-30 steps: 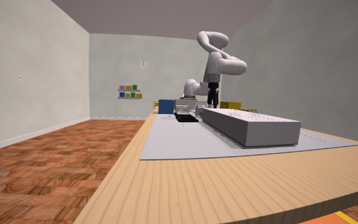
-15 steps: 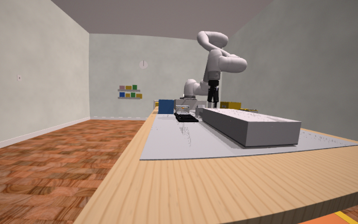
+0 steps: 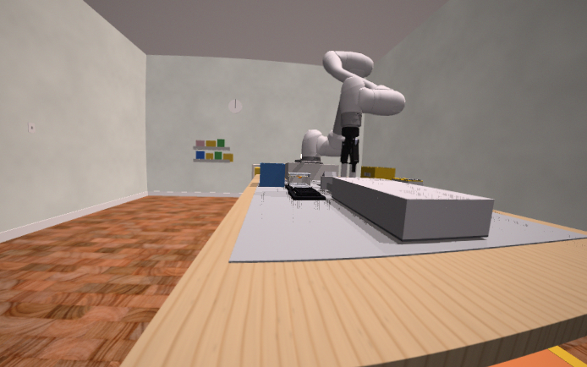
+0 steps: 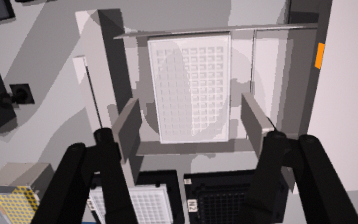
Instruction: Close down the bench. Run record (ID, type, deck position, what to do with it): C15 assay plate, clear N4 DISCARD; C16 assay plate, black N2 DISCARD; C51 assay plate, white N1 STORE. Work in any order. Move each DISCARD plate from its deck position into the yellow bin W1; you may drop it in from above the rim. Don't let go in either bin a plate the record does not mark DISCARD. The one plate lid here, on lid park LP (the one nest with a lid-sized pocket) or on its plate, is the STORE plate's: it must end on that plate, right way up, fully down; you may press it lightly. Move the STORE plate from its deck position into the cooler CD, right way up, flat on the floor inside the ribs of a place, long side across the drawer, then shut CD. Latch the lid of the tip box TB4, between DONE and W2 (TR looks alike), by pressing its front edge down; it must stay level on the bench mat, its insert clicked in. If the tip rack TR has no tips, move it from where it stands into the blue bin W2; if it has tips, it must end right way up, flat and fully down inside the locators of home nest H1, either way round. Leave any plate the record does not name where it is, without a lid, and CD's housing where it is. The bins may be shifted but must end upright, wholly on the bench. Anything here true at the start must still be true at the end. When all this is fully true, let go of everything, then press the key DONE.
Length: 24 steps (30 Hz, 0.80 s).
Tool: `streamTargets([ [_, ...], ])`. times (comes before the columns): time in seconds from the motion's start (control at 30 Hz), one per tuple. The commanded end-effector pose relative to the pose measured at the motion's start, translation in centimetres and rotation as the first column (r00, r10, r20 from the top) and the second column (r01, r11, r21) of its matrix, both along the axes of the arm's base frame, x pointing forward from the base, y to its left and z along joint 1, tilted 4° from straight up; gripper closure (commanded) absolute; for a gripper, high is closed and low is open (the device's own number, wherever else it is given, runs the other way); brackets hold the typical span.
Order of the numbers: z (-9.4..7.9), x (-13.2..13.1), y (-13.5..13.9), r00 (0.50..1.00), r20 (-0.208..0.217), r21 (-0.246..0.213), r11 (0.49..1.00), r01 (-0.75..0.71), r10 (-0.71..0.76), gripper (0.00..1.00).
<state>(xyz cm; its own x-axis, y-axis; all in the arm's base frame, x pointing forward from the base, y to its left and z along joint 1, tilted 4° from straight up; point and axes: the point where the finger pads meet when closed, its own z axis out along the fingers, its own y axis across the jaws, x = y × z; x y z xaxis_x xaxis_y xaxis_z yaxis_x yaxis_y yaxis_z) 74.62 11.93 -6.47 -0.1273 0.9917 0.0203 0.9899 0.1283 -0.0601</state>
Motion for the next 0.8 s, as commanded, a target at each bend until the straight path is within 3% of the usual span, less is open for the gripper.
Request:
streamTargets([
  [0.0, 0.9, 0.2, 0.2, 1.0, 0.002, 0.0, 1.0, 0.0, 0.0, 0.34],
  [0.77, 3.4, 0.4, 0.1, 1.0, 0.002, 0.0, 1.0, 0.0, 0.0, 0.34],
])
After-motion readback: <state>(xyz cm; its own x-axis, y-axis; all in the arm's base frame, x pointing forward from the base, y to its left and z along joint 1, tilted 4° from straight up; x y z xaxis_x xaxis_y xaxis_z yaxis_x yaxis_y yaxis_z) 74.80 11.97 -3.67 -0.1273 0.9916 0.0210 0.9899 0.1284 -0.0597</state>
